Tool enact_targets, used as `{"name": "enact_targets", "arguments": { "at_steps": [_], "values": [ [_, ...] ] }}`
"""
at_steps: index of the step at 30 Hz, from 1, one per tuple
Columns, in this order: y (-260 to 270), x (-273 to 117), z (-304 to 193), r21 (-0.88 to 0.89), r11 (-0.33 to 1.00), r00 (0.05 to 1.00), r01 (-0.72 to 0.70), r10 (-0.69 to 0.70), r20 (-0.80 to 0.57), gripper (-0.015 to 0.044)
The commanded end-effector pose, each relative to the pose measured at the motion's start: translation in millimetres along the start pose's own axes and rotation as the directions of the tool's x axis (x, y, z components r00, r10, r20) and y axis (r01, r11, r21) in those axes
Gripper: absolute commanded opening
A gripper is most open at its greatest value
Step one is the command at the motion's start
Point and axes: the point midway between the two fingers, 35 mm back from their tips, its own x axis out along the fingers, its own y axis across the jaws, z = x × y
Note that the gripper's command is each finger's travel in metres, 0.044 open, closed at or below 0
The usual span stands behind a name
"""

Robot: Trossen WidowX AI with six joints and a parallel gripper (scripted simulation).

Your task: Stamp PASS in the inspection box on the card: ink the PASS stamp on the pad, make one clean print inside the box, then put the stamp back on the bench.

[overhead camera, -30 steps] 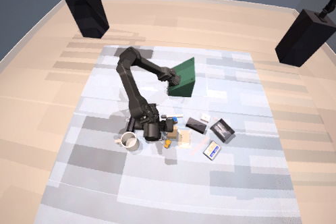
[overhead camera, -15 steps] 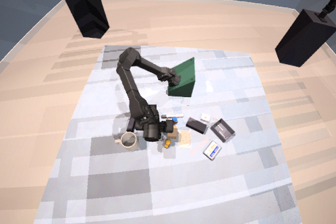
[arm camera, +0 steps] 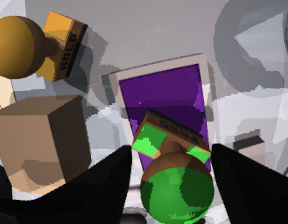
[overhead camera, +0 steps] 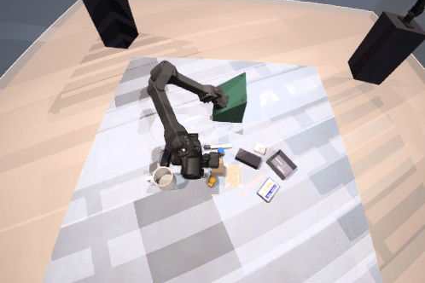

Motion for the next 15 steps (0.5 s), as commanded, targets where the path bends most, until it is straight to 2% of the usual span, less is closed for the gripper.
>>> {"name": "enact_targets", "arguments": {
  "at_steps": [1, 15],
  "values": [
    [-0.4, 1.9, -0.2, -0.004, 1.000, 1.000, 0.005, -0.005, 0.001, 0.0000],
    [-0.4, 4.3, -0.2, 0.000, 1.000, 1.000, 0.005, -0.005, 0.001, 0.0000]
  ]
}}
